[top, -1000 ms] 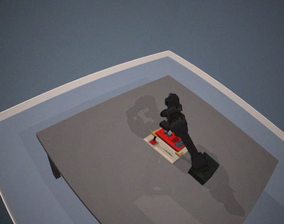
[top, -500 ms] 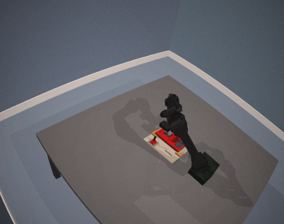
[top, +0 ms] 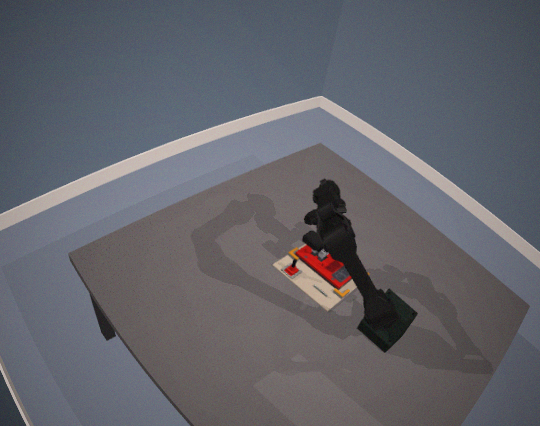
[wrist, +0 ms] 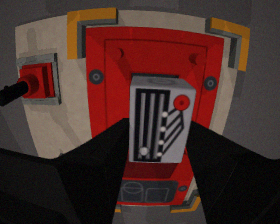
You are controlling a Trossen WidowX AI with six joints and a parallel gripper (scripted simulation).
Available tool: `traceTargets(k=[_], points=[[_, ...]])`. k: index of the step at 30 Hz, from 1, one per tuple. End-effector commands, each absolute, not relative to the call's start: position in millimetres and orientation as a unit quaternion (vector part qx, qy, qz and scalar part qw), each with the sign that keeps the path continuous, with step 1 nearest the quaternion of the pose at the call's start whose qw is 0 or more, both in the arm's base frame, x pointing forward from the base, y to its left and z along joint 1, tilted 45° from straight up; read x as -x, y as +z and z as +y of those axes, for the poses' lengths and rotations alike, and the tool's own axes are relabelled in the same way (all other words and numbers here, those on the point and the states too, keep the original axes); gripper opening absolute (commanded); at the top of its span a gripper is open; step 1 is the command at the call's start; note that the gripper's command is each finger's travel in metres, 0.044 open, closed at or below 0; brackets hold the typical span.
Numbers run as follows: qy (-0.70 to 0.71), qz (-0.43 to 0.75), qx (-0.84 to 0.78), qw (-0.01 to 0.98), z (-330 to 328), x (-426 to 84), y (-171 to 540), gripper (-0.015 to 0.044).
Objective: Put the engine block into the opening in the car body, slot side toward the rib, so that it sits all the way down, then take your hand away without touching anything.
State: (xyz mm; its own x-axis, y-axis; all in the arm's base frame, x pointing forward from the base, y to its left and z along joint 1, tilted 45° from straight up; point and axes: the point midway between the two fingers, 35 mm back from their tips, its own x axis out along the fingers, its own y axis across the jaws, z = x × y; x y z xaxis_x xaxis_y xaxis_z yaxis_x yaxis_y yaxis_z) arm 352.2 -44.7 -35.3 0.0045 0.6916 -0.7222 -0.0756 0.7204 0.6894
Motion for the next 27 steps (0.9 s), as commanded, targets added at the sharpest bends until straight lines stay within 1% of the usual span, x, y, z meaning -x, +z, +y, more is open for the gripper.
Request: traceTargets(k=[1, 27], points=[[0.287, 0.645, -0.243, 0.665, -42.9, -350.9, -36.6, 0.0159], [0.287, 0.645, -0.243, 0.665, -39.3, -350.9, -40.5, 0.0159]])
